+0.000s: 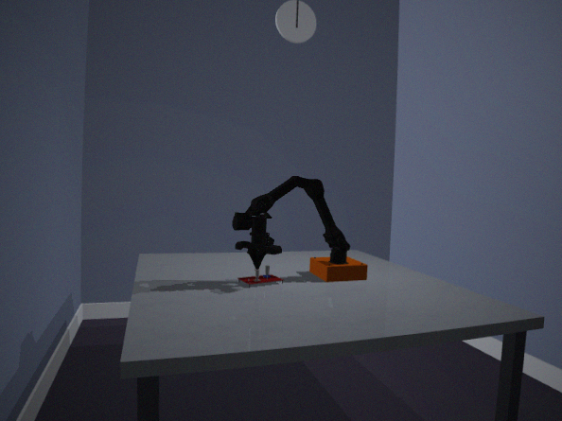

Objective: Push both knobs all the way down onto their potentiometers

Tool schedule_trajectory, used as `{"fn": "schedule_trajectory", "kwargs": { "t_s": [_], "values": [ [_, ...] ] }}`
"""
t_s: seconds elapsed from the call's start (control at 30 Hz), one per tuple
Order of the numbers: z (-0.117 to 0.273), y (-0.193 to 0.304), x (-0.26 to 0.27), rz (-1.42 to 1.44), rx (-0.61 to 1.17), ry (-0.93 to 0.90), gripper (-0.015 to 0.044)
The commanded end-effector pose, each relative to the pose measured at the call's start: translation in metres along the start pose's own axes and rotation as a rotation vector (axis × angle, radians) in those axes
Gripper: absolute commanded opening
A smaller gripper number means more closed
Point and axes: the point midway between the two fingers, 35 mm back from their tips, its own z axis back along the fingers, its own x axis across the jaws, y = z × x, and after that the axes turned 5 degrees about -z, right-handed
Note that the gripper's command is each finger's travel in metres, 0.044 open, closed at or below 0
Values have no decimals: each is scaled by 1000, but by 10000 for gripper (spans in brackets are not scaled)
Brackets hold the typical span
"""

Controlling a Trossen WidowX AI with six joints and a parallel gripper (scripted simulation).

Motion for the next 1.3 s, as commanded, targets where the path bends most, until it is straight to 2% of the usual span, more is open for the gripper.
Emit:
{"fn": "schedule_trajectory", "kwargs": {
  "t_s": [0.0,1.27],
  "values": [
    [-5,0,1,-3,-5,-3,0],
    [-9,-1,1,-3,-5,-3,0]
  ]
}}
